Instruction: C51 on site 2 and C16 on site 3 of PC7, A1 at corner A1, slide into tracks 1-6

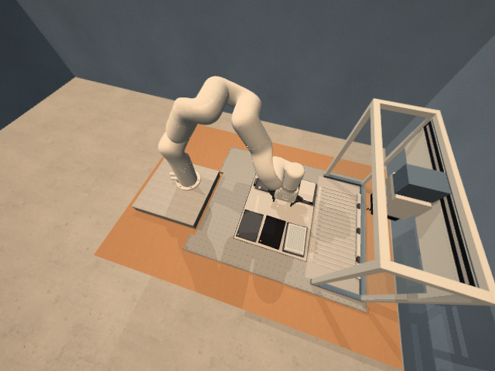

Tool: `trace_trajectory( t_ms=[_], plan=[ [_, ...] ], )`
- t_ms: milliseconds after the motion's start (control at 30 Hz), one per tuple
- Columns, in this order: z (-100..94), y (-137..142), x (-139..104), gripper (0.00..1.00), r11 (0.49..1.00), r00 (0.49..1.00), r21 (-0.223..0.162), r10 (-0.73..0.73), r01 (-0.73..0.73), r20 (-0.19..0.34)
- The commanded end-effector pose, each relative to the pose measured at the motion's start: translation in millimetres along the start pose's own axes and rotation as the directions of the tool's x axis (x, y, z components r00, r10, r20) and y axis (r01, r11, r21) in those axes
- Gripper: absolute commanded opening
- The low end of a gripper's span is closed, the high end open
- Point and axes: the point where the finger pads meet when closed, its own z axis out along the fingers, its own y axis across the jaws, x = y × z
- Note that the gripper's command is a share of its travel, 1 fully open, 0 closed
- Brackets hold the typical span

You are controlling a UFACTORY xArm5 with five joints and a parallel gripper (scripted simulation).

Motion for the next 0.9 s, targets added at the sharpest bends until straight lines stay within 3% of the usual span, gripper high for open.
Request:
trace_trajectory(
  t_ms=[0,867],
  plan=[
    [-1.5,1.5,2.0,1.0,1.0,1.0,-0.004,0.0,0.0,0.0],
    [-1.5,1.5,9.0,1.0,1.0,1.0,-0.004,0.0,0.0,0.0]
  ],
)
